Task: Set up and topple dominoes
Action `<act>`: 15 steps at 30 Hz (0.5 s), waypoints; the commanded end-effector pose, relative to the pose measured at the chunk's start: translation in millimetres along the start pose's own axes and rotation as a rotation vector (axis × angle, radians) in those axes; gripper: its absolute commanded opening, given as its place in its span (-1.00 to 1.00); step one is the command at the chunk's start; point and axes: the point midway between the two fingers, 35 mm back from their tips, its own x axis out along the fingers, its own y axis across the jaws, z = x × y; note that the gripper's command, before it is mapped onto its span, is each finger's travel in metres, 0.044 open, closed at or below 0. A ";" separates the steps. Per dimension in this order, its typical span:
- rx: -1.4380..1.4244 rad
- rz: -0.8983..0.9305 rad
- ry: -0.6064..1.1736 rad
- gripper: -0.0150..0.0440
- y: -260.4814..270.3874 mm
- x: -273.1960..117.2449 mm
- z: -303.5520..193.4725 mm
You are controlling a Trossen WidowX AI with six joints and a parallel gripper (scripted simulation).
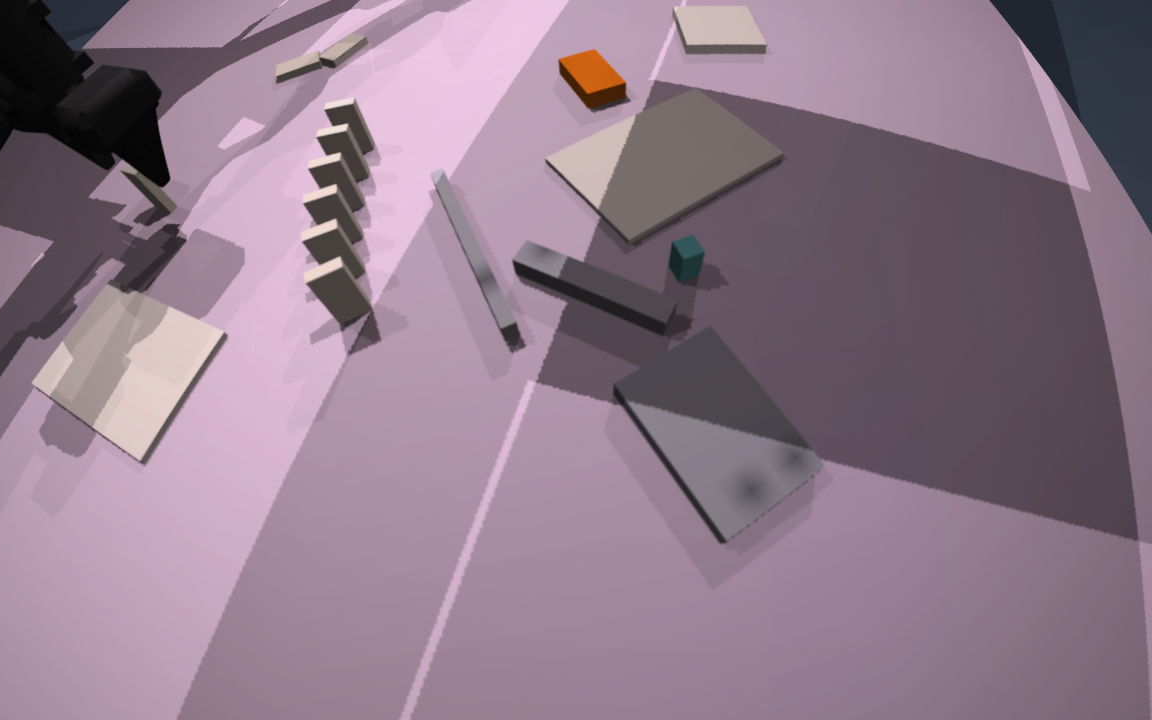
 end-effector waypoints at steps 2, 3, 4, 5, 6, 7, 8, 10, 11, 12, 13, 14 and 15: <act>-0.002 0.003 -0.011 1.00 -0.9 6.6 -0.1; -0.002 0.003 -0.011 1.00 -0.9 8.3 0.0; -0.002 0.003 -0.011 1.00 -0.9 9.9 0.0; -0.002 0.003 -0.011 1.00 -0.9 11.5 0.0; -0.002 0.003 -0.011 1.00 -1.0 13.2 -0.1; -0.002 0.003 -0.011 1.00 -1.0 14.8 -0.1; -0.002 0.003 -0.011 1.00 -1.0 16.5 -0.1; -0.002 0.003 -0.011 1.00 -1.1 18.6 -0.2; -0.002 0.003 -0.011 1.00 -1.1 18.9 -0.2; -0.002 0.003 -0.011 0.91 -1.1 18.9 -0.2; -0.002 0.003 -0.011 0.82 -1.1 18.9 -0.2; -0.002 0.003 -0.011 0.73 -1.1 18.9 -0.2; -0.002 0.003 -0.011 0.64 -1.1 18.9 -0.2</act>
